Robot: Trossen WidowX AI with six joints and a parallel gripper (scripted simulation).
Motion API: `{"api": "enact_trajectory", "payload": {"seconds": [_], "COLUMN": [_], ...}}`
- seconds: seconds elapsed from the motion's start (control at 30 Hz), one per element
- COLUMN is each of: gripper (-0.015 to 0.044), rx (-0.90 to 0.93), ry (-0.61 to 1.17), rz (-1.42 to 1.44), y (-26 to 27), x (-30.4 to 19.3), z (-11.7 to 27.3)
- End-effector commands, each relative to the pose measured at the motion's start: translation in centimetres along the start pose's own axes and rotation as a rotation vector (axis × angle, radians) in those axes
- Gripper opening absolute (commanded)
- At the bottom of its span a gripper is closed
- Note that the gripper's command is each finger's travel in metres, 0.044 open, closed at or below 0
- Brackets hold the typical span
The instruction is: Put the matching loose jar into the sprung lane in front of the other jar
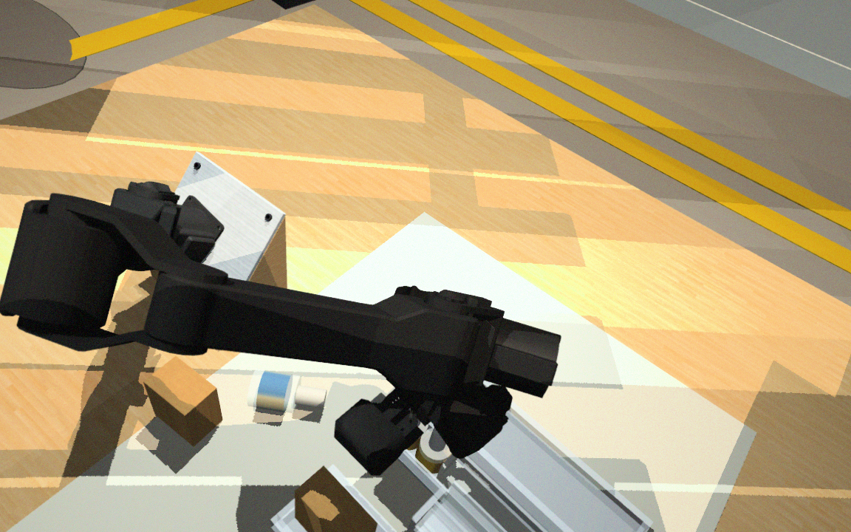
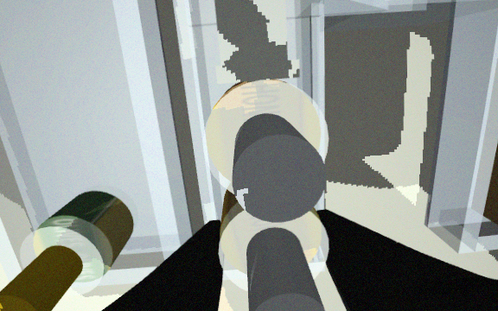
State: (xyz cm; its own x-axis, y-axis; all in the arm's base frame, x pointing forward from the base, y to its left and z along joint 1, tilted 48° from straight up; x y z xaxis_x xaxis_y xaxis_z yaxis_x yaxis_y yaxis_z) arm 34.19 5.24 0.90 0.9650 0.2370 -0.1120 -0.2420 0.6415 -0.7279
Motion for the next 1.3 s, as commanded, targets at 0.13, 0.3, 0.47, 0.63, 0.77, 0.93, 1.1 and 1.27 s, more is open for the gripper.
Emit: {"api": "enact_trajectory", "payload": {"seconds": [0.13,0.3,0.47,0.63,0.77,0.93,1.1,1.27], "gripper": [0.0000,0.0000,0.0000,0.0000,0.0000,0.0000,0.0000,0.0000], "rx": [-0.008,-0.008,-0.008,-0.008,-0.008,-0.008,-0.008,-0.008], "ry": [-0.007,-0.007,-0.007,-0.007,-0.007,-0.007,-0.007,-0.007], "rz": [-0.007,-0.007,-0.007,-0.007,-0.007,-0.007,-0.007,-0.007], "y": [-0.19,-0.17,-0.15,-0.13,-0.11,-0.08,-0.06,-0.04], "x": [0.10,0.02,-0.06,-0.14,-0.20,-0.28,-0.36,-0.44], "z": [-0.13,-0.13,-0.13,-0.13,-0.13,-0.14,-0.14,-0.14]}}
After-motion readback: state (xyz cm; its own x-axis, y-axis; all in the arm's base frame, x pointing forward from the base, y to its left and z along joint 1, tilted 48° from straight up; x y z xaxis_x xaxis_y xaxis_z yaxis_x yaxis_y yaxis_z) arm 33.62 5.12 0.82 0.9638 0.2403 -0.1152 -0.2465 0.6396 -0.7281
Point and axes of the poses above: the point midway between the two fingers, 35 mm back from their tips, its own z axis back along the fingers, its own y axis across the jaws, x = y × z, the point moved 3 cm from there along z, back along the fingers, and after that the axes turned 15 degrees about z, right-handed, at the moved point
